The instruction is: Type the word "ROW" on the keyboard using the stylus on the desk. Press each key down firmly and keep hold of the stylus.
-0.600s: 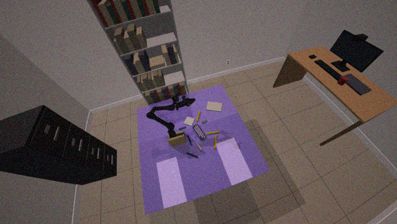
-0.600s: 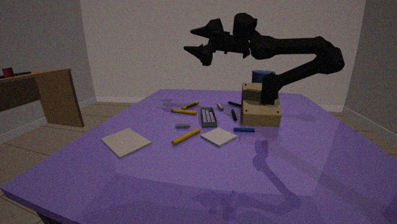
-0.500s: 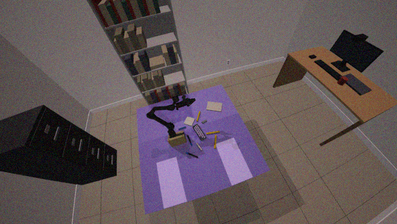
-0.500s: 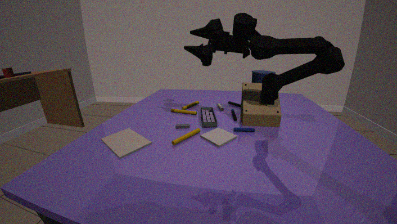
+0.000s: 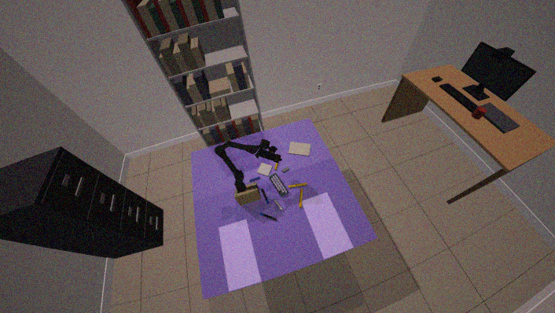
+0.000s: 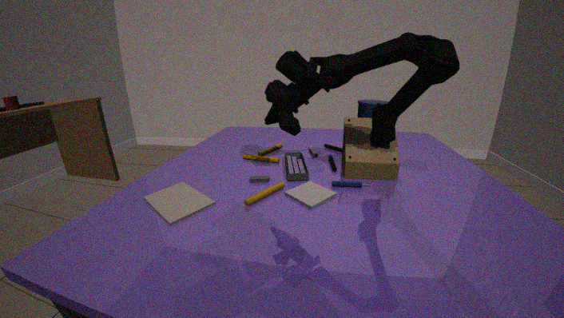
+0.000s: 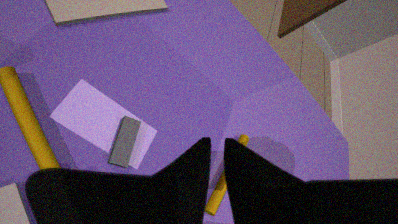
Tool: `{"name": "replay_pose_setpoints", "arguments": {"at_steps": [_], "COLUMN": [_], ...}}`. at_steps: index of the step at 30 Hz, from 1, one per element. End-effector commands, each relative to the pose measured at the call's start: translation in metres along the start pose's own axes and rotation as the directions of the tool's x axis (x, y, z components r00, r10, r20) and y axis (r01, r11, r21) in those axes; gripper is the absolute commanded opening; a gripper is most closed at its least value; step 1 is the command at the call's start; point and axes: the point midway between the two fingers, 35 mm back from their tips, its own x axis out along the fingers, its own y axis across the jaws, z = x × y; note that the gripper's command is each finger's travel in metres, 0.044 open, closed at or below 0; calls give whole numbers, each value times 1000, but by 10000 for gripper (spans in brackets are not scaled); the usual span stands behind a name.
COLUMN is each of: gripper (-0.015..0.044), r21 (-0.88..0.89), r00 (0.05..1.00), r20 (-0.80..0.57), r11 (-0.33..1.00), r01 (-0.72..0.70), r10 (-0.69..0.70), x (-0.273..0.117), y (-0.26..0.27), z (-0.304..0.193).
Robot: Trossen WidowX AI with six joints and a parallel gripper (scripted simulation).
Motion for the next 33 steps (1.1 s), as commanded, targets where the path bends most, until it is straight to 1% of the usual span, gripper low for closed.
{"name": "replay_pose_setpoints", "arguments": {"at_steps": [1,3,6,9,11,22,28,33], "gripper": [0,0,0,0,0,0,0,0], "r21": [66,136,266,415,481,489,487,487], "r00": [970,924,824,699,642,635,636,636], "r20": [-194,-296,-413,-484,-498,-500,-501,-501], "r11": [988,968,917,841,802,797,799,799], "r01": [-137,-211,-298,-347,-355,-355,-354,-354], "r10": [148,242,387,527,583,589,587,587], "x": [26,37,46,50,50,51,74,74], "y": [14,23,39,56,63,62,11,10], "z": [-41,-66,-100,-129,-140,-142,-173,-174]}}
